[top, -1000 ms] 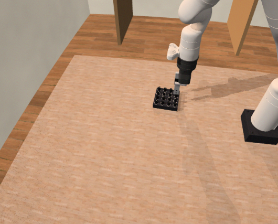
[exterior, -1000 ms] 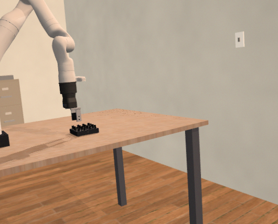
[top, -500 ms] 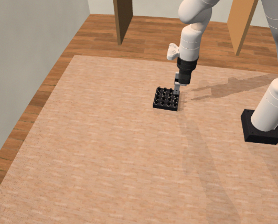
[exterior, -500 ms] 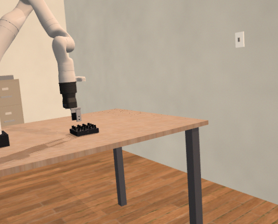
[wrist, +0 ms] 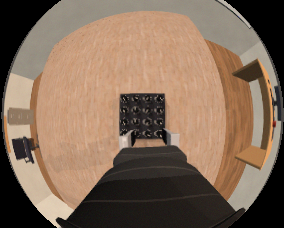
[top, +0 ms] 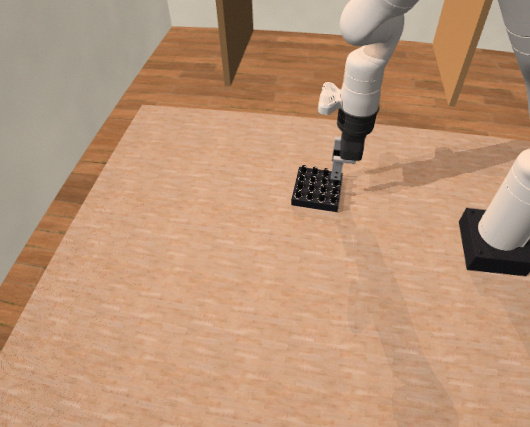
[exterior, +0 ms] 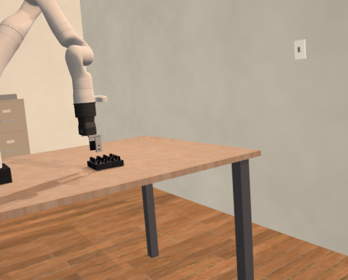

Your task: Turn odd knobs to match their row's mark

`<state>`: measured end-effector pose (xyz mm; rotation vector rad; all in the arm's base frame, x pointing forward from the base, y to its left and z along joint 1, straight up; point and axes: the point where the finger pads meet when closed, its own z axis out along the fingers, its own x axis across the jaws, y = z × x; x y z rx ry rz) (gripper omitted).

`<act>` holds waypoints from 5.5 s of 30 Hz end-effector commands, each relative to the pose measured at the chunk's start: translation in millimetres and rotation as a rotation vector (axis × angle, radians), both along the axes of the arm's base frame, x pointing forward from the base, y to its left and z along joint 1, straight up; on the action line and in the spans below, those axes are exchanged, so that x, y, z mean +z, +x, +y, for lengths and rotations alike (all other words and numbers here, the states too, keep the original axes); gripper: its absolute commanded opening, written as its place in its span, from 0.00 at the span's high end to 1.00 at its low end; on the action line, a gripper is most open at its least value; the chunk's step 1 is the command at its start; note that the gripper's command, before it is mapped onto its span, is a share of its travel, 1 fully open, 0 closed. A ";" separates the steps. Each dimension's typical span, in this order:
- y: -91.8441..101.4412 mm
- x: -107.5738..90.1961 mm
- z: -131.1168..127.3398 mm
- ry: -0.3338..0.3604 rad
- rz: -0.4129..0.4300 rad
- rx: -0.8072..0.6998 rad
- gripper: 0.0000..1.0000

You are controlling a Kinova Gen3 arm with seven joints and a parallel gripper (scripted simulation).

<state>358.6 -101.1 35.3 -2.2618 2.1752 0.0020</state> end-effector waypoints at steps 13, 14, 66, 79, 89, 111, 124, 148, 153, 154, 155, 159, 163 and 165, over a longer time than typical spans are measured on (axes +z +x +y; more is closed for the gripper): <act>0.4 0.5 -0.1 0.000 -0.001 0.000 0.00; 0.4 0.5 -0.1 0.000 -0.001 0.000 0.00; -10.6 0.4 0.0 0.000 -0.001 0.000 0.00; -33.6 0.3 0.4 0.000 -0.001 0.000 0.00; -49.8 0.3 0.6 0.000 -0.001 0.000 0.00; -52.9 0.3 0.6 0.000 -0.001 0.000 0.00; -52.9 0.3 0.6 0.000 -0.001 0.000 0.00; -52.9 0.3 0.6 0.000 -0.001 0.000 0.00; -52.9 0.3 0.6 0.000 -0.001 0.000 0.00; -52.9 0.3 0.6 0.000 -0.001 0.000 0.00; -52.9 0.3 0.6 0.000 -0.001 0.000 0.00; -52.9 0.3 0.6 0.000 -0.001 0.000 0.00; -52.9 0.3 0.6 0.000 -0.001 0.000 0.00; -52.9 0.3 0.6 0.000 -0.001 0.000 0.00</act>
